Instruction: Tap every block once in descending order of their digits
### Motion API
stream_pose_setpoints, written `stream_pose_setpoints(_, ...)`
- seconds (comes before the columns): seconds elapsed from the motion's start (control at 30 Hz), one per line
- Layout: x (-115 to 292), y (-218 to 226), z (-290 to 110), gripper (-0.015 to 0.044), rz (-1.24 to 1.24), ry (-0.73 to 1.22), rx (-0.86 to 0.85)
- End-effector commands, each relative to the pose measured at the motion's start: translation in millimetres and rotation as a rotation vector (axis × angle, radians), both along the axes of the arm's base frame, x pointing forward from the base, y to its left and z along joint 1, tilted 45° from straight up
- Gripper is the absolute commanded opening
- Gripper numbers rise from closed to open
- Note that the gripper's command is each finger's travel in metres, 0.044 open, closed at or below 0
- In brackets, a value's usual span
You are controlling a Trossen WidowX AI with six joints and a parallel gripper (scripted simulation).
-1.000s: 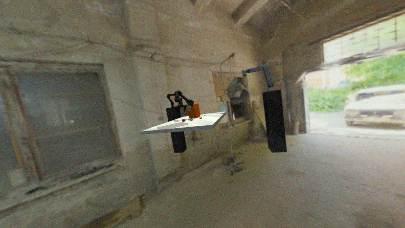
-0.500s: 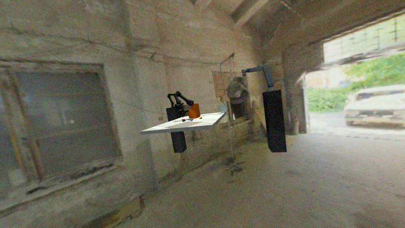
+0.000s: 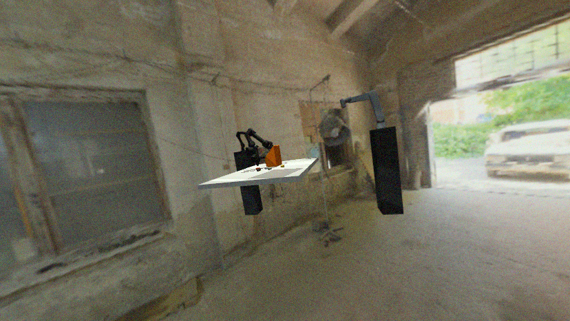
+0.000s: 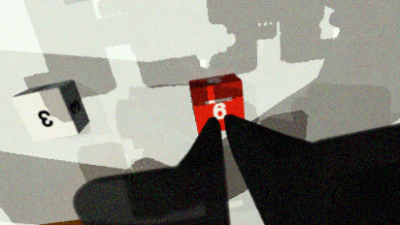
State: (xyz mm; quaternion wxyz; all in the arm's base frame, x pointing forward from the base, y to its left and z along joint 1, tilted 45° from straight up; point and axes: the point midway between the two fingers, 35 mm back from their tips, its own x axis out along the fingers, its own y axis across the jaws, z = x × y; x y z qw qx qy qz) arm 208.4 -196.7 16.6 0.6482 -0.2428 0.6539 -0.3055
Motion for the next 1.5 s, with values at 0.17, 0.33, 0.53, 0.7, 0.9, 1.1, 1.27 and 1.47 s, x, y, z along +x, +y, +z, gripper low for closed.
stream_pose_setpoints(0.17, -4, -9, -13, 0.002, 0.001, 0.013, 0.008)
stream_pose_setpoints(0.33, -5, -14, -18, 0.002, 0.001, 0.013, 0.007)
stream_pose_setpoints(0.53, -5, -16, -20, 0.002, 0.001, 0.013, 0.007)
stream_pose_setpoints(0.7, -3, 4, 0, 0.002, 0.001, 0.011, 0.007)
stream_pose_setpoints(0.9, 1, 19, 13, 0.002, 0.001, 0.011, 0.014)
stream_pose_setpoints(1.1, 2, 63, 58, 0.002, 0.001, 0.011, 0.011)
stream_pose_setpoints(1.27, 2, 64, 58, 0.002, 0.002, 0.011, 0.012)
stream_pose_setpoints(1.47, 34, 99, 29, 0.002, 0.035, 0.021, 0.05)
